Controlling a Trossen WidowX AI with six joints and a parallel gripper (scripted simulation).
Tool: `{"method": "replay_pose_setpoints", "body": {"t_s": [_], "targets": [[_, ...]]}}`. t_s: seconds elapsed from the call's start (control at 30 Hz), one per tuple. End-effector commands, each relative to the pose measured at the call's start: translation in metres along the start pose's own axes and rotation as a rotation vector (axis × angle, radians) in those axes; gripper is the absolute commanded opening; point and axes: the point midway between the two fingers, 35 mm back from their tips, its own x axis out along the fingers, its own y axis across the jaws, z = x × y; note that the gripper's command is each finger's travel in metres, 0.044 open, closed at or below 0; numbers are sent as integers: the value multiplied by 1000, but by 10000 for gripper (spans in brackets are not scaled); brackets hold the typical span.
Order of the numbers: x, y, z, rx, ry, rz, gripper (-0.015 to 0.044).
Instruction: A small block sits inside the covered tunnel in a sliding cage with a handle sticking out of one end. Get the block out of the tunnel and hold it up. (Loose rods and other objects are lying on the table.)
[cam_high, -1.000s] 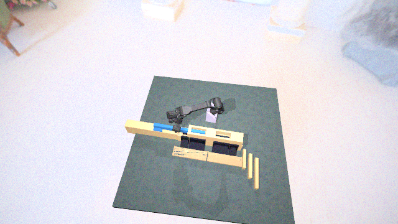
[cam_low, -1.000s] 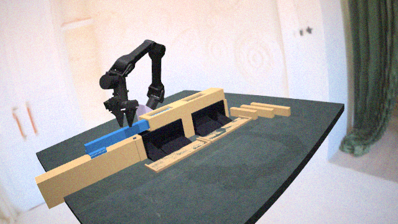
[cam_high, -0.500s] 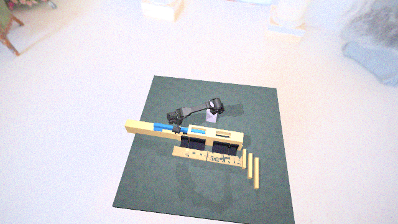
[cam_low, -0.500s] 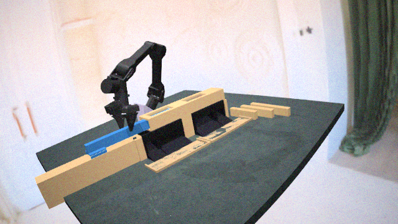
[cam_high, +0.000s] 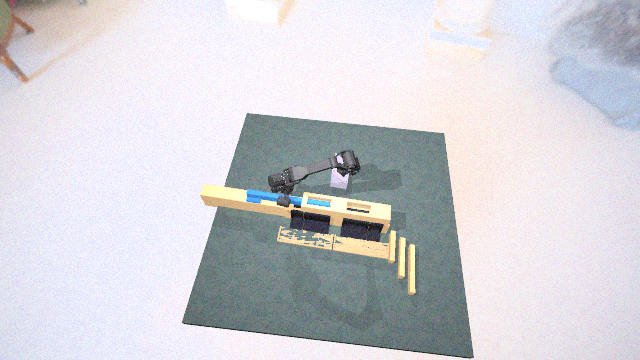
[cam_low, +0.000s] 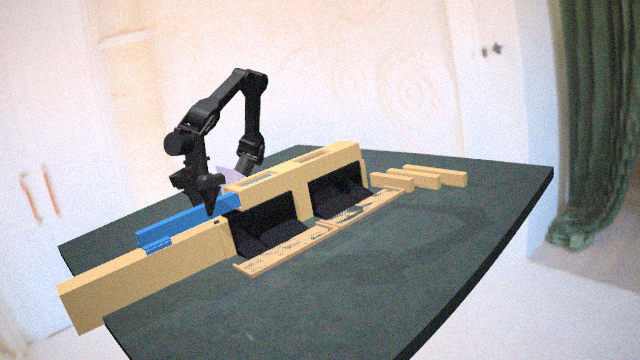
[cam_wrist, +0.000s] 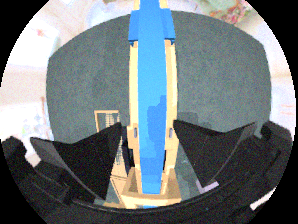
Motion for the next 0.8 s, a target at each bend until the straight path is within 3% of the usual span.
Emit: {"method": "replay_pose_setpoints", "body": {"t_s": [0.0,0.2,0.3,0.37,0.77], "targets": [[-1,0,0,-1,0,0,230],[-1,0,0,-1,0,0,72],[-1,0,0,-1,0,0,53],[-1,0,-1,-1,0,0,0],[-3,2,-36,4,3,2,0]]}}
